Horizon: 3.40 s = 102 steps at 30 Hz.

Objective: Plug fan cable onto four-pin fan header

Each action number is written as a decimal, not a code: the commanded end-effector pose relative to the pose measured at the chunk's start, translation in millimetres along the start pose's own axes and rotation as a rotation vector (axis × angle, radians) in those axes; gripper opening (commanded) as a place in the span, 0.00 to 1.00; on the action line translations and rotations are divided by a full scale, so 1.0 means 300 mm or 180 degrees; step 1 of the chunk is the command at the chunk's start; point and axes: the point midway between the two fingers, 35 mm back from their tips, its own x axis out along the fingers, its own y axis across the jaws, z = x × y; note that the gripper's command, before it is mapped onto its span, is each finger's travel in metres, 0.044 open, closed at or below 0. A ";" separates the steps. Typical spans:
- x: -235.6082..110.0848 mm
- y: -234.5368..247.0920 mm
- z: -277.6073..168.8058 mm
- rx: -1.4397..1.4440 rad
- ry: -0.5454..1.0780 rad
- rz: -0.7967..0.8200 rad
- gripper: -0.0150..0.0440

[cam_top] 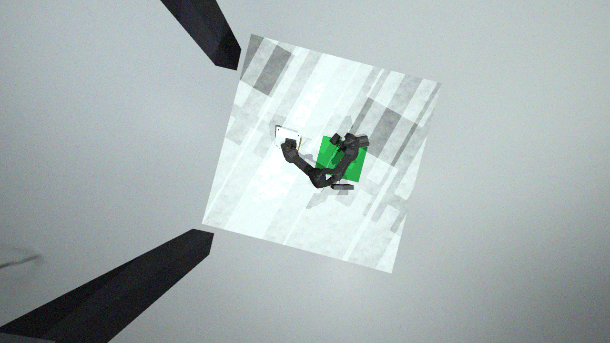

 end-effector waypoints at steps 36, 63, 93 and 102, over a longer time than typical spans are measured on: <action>0.009 0.007 -0.006 -0.0032 0.0031 0.0008 1.00; 0.009 0.007 -0.006 -0.0032 0.0031 0.0008 1.00; 0.009 0.007 -0.006 -0.0032 0.0031 0.0008 1.00; 0.002 0.002 -0.001 -0.0006 0.0004 0.0003 0.96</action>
